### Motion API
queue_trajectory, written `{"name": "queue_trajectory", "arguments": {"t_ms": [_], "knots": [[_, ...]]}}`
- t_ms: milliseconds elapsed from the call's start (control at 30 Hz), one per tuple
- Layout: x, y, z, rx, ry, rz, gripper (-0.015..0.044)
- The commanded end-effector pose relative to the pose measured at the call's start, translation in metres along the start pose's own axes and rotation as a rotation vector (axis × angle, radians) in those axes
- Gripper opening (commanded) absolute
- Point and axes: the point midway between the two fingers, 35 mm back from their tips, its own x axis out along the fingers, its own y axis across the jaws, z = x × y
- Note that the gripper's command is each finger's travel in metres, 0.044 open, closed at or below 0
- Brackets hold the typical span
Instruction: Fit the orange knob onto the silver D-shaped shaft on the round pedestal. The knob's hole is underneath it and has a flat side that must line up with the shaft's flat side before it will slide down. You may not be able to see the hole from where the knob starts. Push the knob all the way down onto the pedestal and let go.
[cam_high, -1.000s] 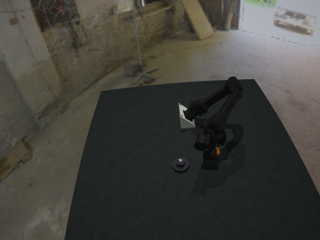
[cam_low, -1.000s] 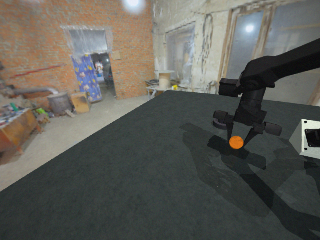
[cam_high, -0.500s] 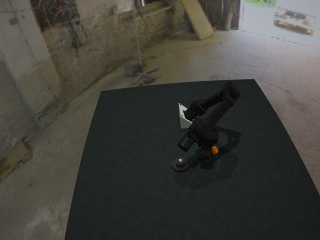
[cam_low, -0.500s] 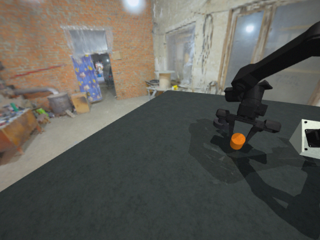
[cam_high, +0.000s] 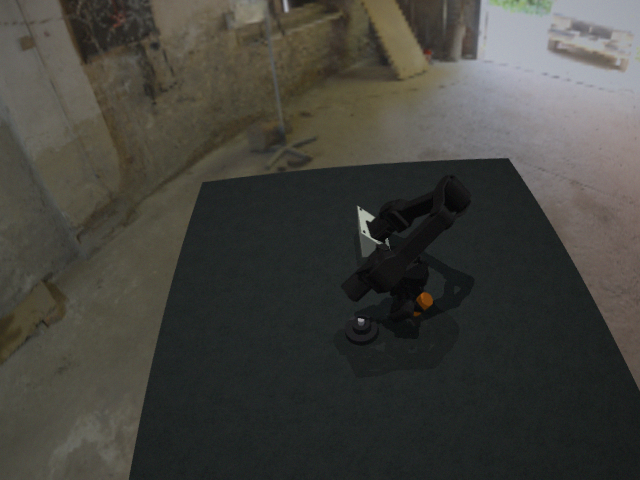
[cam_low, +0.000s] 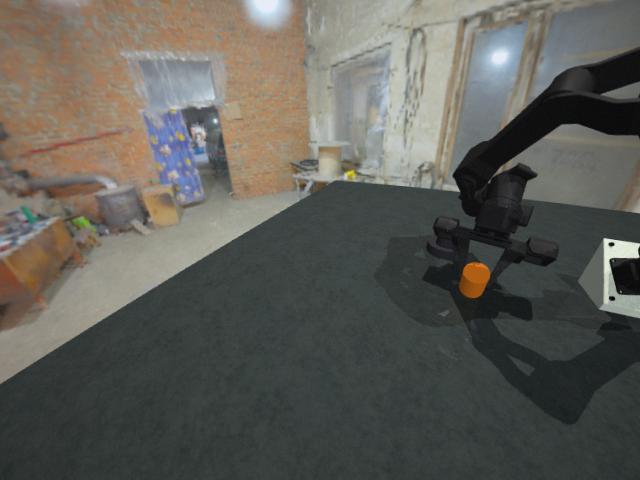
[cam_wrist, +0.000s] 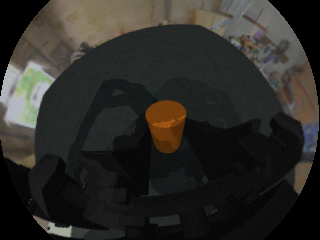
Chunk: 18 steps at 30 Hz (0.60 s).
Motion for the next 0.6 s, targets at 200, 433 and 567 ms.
{"name": "queue_trajectory", "arguments": {"t_ms": [200,433,567], "knots": [[-0.0036,0.0003,-0.0035,-0.004,0.005,0.001,0.0179],[-0.0054,0.0003,-0.0061,-0.004,0.005,0.001,0.0179],[-0.0041,0.0002,-0.0042,-0.006,0.005,0.001,0.0258]]}}
